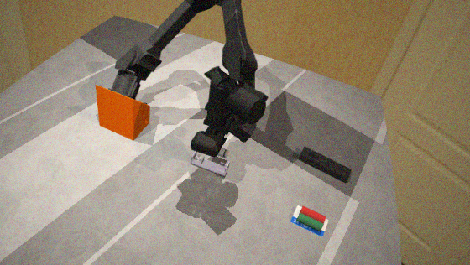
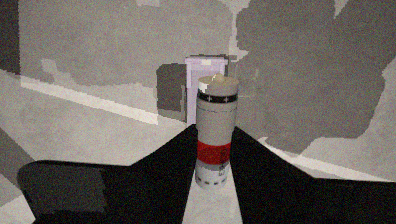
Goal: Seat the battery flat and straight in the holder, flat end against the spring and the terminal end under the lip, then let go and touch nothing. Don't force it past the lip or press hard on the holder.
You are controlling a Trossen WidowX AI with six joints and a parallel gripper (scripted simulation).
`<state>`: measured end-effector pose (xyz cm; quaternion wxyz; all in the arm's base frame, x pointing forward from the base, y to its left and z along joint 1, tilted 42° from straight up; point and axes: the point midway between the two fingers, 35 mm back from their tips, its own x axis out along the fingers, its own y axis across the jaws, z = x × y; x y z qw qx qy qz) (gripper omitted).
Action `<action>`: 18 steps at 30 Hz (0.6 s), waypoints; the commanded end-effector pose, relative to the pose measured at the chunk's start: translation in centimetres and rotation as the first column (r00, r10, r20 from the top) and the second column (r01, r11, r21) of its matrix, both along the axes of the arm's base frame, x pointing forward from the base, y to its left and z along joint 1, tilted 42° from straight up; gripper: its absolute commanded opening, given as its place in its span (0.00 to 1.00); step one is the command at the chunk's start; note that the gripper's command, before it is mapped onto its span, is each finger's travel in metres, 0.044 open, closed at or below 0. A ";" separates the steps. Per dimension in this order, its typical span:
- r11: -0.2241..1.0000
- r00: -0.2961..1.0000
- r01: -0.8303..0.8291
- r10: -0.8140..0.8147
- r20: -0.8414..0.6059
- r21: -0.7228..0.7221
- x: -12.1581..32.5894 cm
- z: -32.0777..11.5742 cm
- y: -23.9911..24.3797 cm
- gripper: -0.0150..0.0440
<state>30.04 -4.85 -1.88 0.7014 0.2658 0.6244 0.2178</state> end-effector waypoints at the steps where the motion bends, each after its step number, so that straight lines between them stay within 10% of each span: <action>1: 0.999 0.999 0.033 -0.033 0.038 -0.002 0.2 -0.4 0.6 0.37; 18: 0.993 0.982 0.122 -0.120 0.144 -0.004 0.4 -1.5 2.1 0.37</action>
